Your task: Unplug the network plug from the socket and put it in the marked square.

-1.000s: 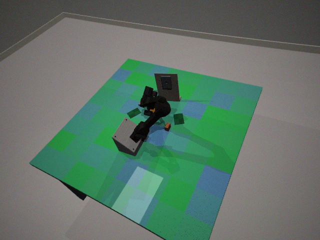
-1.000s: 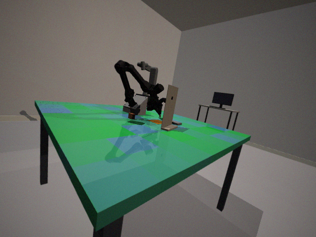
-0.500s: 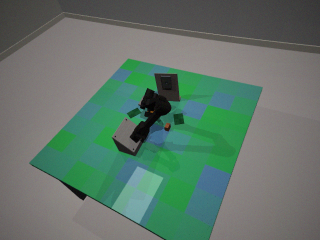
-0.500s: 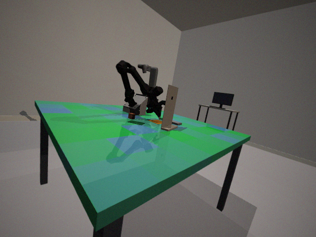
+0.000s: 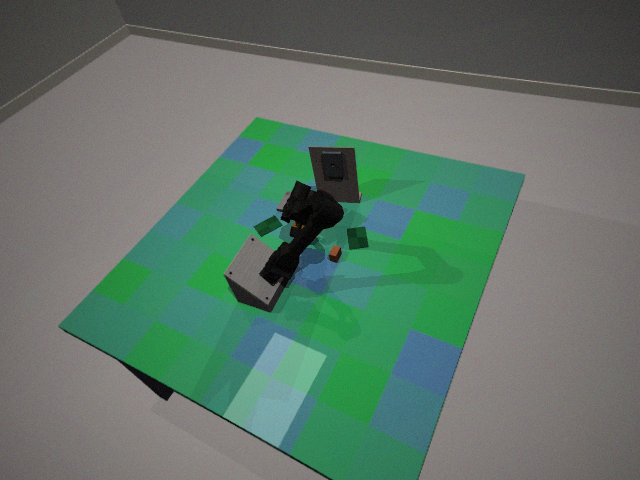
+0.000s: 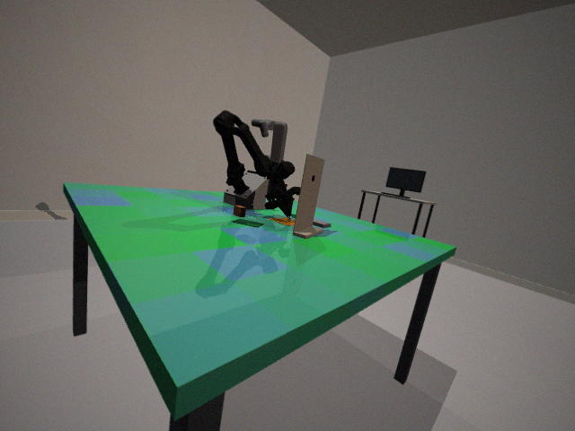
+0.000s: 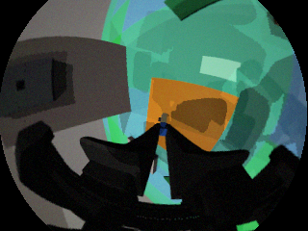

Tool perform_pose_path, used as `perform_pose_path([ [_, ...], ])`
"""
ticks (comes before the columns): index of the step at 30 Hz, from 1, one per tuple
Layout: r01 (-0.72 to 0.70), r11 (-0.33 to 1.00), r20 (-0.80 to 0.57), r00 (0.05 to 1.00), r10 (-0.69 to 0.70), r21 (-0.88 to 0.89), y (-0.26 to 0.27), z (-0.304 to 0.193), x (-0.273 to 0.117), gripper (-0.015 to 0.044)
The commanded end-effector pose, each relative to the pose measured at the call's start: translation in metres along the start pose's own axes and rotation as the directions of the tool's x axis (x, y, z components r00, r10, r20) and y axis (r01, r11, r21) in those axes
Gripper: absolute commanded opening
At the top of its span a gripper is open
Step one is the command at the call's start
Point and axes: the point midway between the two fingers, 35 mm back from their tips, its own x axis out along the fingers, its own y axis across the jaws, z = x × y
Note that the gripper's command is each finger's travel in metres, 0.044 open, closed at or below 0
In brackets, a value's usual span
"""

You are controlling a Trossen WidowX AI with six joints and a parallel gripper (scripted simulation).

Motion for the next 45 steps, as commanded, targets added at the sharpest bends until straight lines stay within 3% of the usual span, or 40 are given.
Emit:
perform_pose_path([
  [1,0.008,1.0,-0.007,1.0,-0.008,-0.012,-0.004,-0.002,0.001,0.0],
  [20,0.005,1.0,-0.002,1.0,-0.005,-0.007,-0.003,0.003,0.004,0.0],
  [26,0.005,1.0,-0.002,1.0,-0.005,-0.007,-0.003,0.003,0.004,0.0156],
  [45,0.008,1.0,-0.007,1.0,-0.008,-0.008,-0.003,0.0,-0.012,0.0156],
])
